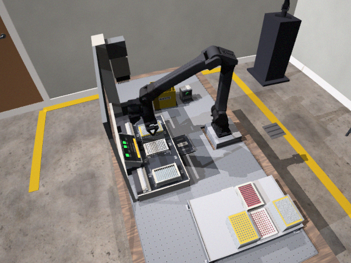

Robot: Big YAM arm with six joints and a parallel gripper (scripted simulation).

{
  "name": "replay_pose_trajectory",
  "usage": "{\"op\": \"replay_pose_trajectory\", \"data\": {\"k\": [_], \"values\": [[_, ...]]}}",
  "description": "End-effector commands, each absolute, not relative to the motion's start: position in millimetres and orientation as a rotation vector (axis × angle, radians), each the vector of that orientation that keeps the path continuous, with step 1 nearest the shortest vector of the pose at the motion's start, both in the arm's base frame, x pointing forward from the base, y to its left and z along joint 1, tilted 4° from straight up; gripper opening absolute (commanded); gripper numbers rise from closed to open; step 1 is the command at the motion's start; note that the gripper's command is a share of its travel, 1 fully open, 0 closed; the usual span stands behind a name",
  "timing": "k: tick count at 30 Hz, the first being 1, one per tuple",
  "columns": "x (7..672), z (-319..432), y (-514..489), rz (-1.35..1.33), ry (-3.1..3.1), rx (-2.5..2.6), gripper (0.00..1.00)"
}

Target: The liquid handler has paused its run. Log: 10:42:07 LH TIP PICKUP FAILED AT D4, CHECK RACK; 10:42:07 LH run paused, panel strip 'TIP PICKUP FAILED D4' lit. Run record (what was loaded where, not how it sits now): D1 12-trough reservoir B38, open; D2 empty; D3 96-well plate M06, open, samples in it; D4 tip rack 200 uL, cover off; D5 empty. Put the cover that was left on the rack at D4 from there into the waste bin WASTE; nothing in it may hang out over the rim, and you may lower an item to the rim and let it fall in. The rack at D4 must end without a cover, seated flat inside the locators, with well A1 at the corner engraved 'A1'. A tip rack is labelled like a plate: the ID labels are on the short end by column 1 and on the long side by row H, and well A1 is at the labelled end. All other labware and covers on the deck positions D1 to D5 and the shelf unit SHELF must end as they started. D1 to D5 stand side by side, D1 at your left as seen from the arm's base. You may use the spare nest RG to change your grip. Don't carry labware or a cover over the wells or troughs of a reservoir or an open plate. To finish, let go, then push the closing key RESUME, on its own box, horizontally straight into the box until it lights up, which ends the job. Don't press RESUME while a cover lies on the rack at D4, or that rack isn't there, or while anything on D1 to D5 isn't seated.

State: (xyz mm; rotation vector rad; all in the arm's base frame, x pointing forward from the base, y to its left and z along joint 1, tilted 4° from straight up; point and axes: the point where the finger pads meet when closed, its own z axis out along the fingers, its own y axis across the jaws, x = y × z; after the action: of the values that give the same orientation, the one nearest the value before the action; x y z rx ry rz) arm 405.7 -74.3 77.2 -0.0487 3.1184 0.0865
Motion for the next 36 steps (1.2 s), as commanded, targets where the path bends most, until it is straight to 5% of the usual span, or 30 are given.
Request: {"op": "replay_pose_trajectory", "data": {"k": [1,36], "values": [[421,90,-76,0.07,3.072,-0.051,0.0],[427,144,-83,0.054,3.036,-0.055,0.0]]}}
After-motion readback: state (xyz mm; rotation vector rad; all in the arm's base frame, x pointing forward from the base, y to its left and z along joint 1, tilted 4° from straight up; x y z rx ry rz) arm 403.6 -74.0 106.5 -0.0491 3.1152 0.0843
